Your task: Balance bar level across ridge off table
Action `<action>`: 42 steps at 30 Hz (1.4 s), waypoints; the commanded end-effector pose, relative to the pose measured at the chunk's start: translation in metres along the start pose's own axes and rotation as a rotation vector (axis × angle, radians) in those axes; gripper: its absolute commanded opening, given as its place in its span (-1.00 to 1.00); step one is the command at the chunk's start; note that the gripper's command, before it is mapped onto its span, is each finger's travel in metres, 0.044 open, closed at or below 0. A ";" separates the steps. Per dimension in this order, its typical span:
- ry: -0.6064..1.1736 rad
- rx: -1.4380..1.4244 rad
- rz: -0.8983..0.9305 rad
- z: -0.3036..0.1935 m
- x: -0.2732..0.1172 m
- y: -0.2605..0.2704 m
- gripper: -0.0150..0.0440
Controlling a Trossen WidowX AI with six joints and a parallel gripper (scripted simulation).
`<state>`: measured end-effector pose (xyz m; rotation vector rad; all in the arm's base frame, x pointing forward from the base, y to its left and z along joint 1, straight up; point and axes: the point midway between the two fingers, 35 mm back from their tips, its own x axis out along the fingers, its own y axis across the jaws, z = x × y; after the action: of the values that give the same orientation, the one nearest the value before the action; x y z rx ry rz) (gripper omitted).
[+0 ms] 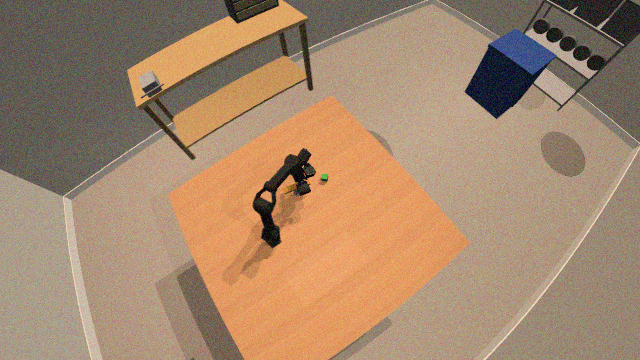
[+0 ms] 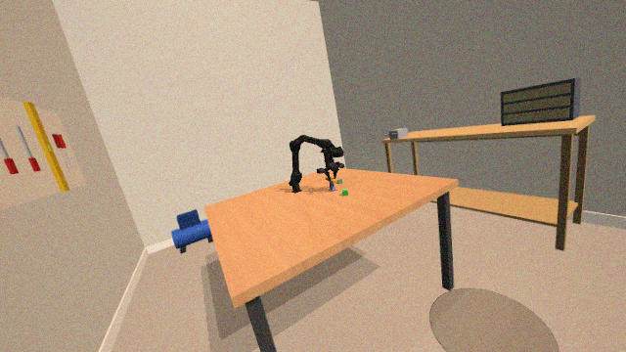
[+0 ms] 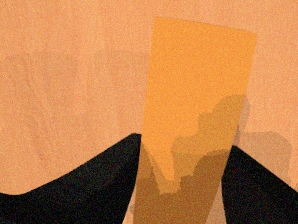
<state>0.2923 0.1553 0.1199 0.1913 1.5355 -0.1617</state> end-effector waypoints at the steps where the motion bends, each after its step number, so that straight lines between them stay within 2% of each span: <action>1: 0.000 0.000 0.000 0.000 0.000 0.000 0.07; 42: 0.000 0.000 0.000 0.000 0.000 0.000 0.14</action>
<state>0.2924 0.1554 0.1200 0.1915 1.5351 -0.1615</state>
